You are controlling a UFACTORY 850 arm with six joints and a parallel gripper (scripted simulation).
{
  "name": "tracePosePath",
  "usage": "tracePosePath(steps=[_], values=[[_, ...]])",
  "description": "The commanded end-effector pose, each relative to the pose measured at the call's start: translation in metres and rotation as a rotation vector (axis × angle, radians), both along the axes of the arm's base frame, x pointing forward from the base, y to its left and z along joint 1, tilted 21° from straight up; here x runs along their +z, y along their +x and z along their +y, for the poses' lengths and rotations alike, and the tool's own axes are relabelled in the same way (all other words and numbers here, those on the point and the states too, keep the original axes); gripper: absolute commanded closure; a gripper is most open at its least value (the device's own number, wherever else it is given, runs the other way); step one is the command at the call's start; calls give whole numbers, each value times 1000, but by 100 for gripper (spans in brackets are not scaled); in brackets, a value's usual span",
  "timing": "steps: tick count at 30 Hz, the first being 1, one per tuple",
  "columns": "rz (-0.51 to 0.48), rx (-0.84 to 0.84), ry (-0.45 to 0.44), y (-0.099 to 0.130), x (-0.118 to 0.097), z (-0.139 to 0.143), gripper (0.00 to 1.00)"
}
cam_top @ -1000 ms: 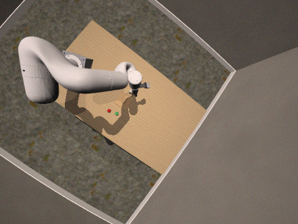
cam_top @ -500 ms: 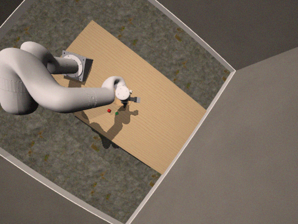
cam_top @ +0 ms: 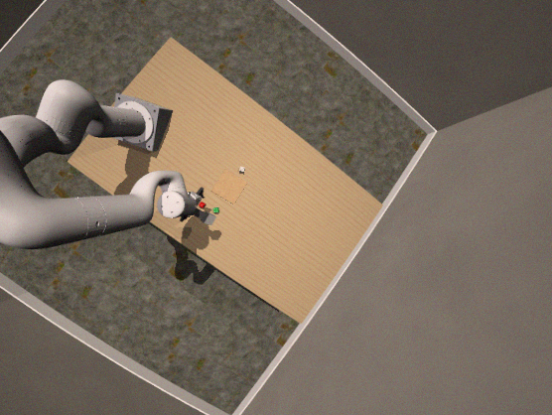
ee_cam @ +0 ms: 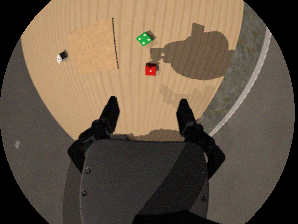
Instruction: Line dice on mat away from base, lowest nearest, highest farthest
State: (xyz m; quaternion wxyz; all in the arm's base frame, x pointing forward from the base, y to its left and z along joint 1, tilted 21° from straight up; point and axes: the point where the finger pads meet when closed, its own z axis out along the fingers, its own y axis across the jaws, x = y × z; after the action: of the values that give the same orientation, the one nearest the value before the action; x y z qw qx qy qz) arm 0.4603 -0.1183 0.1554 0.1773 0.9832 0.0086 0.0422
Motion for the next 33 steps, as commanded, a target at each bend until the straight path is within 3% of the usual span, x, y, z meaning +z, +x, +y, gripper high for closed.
tracePosePath(steps=[1,13,19,23,24,33], values=[[-8,-3,-1,0,2,-2,0],[-8,-3,-2,0,1,-2,0],[-8,-3,-2,5,-40,-18,0],[-8,-3,-1,5,-43,-19,0],[-8,-3,-1,5,-43,-19,58],[-8,-3,-1,5,-43,-19,58]])
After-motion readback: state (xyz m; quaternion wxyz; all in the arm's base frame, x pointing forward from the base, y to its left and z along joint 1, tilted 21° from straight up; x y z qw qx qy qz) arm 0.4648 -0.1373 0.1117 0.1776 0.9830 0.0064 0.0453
